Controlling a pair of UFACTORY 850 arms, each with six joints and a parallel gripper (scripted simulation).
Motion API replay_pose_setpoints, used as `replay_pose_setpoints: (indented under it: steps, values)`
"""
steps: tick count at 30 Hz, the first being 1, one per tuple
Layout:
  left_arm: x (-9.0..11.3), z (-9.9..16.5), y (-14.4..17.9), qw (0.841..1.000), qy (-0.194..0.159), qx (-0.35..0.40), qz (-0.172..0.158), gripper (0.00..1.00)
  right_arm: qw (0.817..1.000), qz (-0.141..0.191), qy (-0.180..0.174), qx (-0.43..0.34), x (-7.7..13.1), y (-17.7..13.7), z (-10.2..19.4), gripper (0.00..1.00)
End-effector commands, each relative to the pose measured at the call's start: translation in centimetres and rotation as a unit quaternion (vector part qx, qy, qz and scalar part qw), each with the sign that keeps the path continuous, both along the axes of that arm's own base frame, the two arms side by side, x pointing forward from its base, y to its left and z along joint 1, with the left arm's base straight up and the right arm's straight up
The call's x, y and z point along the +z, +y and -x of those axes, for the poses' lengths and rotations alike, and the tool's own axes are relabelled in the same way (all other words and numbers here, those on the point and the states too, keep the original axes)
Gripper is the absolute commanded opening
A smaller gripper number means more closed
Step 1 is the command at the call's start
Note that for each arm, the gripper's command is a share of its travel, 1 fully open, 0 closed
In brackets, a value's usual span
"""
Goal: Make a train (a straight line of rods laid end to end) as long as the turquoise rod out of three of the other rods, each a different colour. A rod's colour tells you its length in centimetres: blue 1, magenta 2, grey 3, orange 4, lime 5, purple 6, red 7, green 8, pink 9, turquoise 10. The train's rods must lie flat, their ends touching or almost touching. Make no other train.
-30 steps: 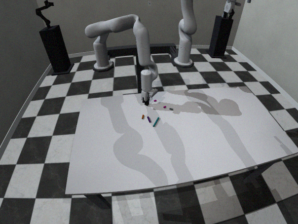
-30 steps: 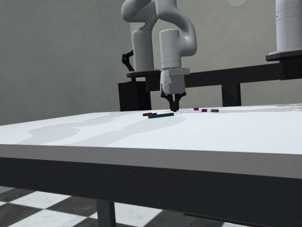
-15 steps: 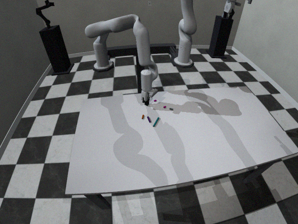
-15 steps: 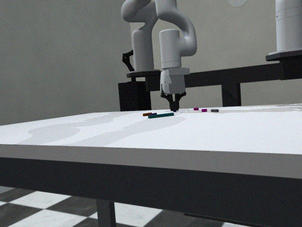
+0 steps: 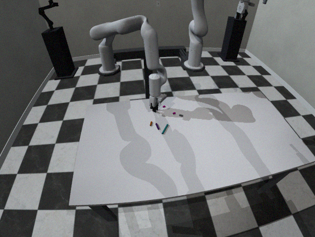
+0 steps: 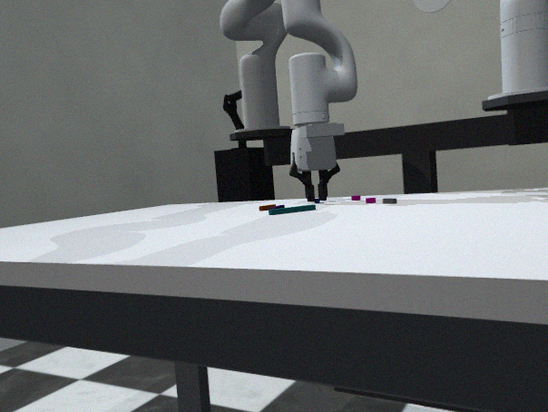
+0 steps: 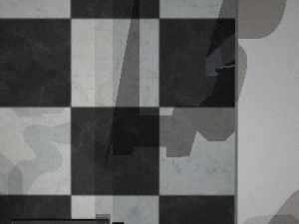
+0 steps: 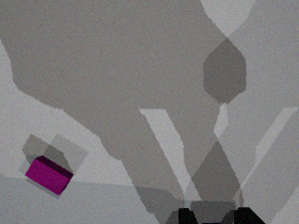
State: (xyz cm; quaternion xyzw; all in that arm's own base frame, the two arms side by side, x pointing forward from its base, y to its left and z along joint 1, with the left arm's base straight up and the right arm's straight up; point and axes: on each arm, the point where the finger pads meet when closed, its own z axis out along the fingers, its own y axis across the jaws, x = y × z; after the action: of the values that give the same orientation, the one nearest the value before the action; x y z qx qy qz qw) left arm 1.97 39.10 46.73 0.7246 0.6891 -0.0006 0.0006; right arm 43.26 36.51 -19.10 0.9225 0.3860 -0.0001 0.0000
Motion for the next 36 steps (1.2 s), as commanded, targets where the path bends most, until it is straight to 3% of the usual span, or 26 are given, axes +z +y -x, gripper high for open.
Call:
replay_pose_setpoints:
  steps: [1,13,30,36]
  values:
    - [0.1,0.0,0.0,1.0,0.0,0.0,-0.001,1.0,1.0,-0.001,-0.001,0.0,0.1,0.1,-0.1,0.26]
    - [0.1,0.0,0.0,1.0,0.0,0.0,-0.001,1.0,1.0,-0.001,-0.001,0.0,0.8,0.1,-0.1,0.26]
    - [0.1,0.0,0.0,1.0,0.0,0.0,-0.001,1.0,1.0,-0.001,-0.001,0.0,8.0,0.1,-0.1,0.26]
    - [0.1,0.0,0.0,1.0,0.0,0.0,-0.001,1.0,1.0,-0.001,-0.001,0.0,9.1,0.1,-0.1,0.26]
